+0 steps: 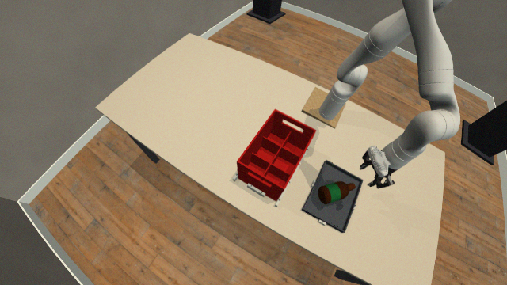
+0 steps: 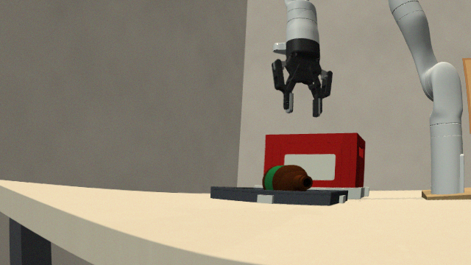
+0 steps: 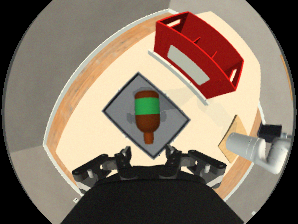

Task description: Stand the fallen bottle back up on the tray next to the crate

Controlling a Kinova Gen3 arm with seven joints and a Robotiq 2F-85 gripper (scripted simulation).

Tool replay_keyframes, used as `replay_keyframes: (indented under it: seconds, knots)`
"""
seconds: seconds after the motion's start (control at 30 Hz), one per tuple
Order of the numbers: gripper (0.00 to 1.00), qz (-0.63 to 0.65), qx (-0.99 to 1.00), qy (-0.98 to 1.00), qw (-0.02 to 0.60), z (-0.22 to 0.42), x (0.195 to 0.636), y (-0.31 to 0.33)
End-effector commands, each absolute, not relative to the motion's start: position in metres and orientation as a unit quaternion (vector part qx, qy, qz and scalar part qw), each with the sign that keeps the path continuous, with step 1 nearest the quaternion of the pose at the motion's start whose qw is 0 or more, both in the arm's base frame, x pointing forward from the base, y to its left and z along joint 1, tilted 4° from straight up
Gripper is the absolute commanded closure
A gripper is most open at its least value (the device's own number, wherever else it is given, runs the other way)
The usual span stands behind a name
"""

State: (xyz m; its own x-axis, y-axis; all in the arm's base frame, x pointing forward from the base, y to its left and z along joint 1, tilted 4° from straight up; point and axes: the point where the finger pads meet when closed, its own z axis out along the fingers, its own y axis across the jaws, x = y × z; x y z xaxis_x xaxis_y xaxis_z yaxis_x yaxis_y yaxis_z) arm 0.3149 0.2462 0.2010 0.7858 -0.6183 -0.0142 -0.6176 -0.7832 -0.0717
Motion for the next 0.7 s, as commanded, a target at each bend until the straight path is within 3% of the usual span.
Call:
replay_keyframes:
  seconds: [0.0,0.67]
  knots:
    - [0.36,-0.003,-0.944,0.327,0.034,0.194,0.314,0.246]
    - [0.36,-0.003,-0.944,0.327,0.034,0.134,0.316,0.249]
